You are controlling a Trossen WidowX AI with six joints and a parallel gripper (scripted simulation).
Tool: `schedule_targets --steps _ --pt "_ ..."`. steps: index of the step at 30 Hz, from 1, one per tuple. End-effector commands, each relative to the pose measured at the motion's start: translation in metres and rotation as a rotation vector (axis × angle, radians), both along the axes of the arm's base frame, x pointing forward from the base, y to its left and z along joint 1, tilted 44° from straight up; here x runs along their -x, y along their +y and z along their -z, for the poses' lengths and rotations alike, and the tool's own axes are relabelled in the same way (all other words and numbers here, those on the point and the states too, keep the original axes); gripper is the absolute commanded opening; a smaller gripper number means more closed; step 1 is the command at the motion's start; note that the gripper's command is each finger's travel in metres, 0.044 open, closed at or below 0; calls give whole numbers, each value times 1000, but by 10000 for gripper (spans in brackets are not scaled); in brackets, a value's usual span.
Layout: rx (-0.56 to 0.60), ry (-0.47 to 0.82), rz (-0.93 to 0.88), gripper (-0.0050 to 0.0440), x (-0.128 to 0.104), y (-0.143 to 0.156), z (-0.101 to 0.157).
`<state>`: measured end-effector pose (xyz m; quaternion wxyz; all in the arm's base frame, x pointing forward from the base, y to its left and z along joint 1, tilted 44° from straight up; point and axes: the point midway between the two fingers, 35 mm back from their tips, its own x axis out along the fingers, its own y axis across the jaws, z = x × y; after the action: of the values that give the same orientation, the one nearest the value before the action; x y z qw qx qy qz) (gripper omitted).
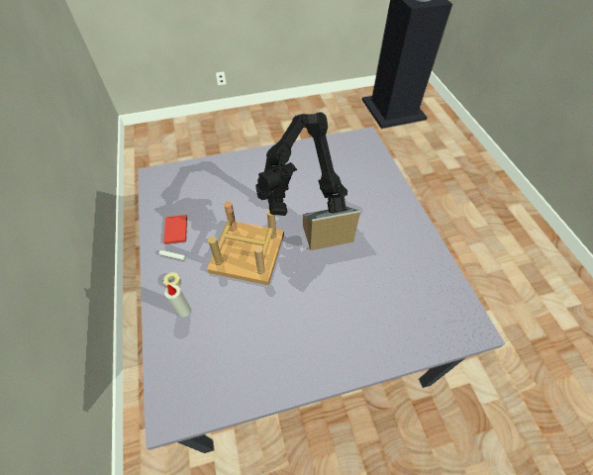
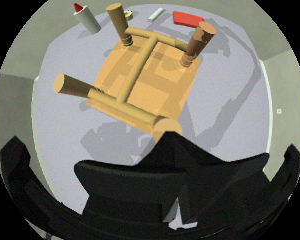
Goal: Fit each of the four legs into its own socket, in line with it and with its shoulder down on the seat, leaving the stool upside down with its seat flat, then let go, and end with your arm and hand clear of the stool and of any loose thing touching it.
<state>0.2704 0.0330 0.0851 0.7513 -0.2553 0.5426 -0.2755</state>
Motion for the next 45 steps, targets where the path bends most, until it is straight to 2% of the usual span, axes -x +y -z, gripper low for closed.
schedule_targets --steps 1,4,8,10,17,25,38,45 --pt "-6 -10 -5 0 -1 6 -6" --pt "-2 -4 -3 0 -2 3 -4" --pt "-4 -15 27 0 -39 1 -19" --pt "-4 -15 27 0 -39 1 -19" --pt "-1 -38 85 0 -104 -18 -46" --pt "11 -59 141 0 -156 -53 -68" --pt "12 -60 143 0 -159 -55 -69" --pt "12 -60 143 0 -157 -67 -57"
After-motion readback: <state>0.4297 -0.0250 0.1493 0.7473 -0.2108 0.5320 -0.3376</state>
